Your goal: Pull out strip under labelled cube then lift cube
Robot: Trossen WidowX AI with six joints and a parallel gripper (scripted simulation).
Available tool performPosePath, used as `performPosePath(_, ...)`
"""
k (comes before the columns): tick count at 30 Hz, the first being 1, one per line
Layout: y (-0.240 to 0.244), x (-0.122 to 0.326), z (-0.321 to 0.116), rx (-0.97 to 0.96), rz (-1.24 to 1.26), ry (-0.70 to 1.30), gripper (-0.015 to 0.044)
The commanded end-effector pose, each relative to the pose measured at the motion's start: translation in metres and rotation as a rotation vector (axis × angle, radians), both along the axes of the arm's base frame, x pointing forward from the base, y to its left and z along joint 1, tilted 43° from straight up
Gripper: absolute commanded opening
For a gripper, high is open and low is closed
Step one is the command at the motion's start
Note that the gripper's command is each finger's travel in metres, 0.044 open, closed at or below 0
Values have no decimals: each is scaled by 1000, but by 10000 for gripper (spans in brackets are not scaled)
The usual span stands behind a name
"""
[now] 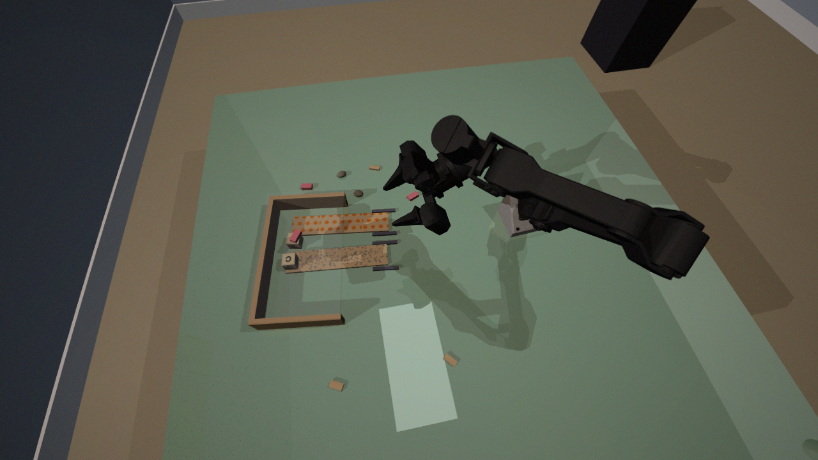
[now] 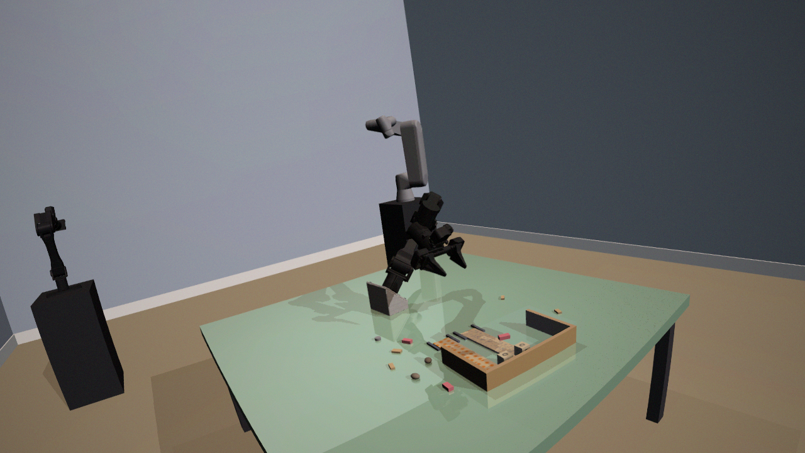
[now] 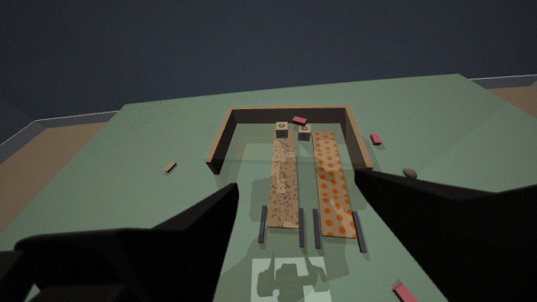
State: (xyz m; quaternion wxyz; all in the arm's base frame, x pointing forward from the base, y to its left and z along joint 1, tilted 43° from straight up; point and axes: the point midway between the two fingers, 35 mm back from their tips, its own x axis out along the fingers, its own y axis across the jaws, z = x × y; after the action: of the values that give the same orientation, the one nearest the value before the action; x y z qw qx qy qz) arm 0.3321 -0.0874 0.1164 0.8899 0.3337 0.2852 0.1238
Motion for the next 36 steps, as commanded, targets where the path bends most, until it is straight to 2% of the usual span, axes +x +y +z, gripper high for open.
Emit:
performPosePath(1, -3, -6, -5, 13, 3, 1, 400)
performPosePath(17, -3, -6, -5, 13, 3, 1, 400)
performPosePath(20, -1, 4, -10, 22, 29, 57, 321)
performPosePath(32, 44, 56, -60, 37, 317, 526, 6)
performPosePath(36, 64, 61, -72, 36, 438, 673, 0)
